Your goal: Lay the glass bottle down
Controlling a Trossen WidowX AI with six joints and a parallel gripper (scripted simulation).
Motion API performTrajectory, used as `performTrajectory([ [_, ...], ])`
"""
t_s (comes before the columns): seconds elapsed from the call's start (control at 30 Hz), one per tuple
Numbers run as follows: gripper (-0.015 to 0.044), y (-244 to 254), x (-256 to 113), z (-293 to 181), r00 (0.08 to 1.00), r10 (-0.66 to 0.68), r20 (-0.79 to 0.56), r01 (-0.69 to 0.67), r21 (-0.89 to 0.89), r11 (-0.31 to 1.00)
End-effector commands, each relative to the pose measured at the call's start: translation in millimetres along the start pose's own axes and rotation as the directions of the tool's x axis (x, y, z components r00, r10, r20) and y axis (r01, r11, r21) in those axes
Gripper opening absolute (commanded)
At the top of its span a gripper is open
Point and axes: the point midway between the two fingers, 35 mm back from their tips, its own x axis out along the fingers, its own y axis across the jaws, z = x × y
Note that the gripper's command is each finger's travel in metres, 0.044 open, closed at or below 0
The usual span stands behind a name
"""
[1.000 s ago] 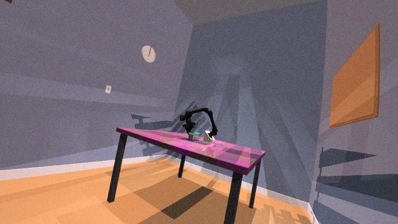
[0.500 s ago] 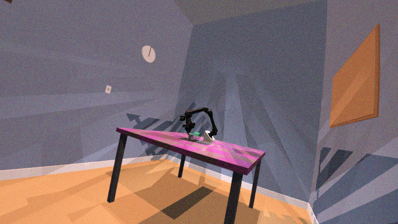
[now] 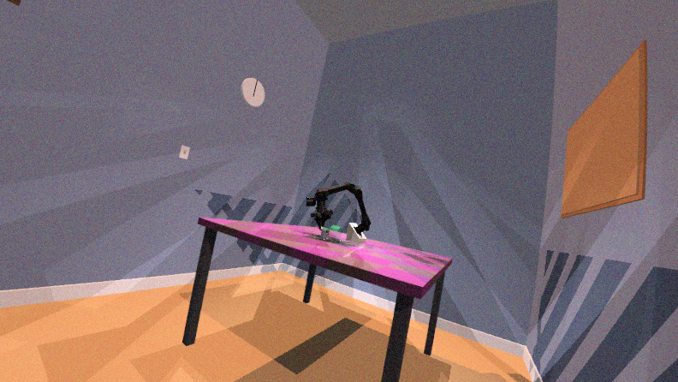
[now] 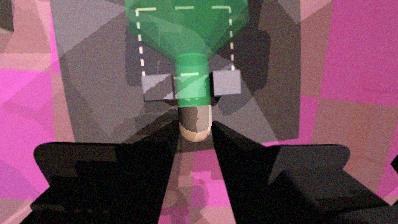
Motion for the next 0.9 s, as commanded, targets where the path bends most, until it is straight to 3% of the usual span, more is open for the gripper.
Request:
performTrajectory([
  [0.0, 0.0118, 0.0, 1.7, 3.7, 1.000, 0.001, 0.004, -0.001, 0.003, 1.000],
  [0.87, 0.0118, 0.1, 3.1, -1.2, 1.000, -0.010, -0.023, 0.010, -0.015, 1.000],
])
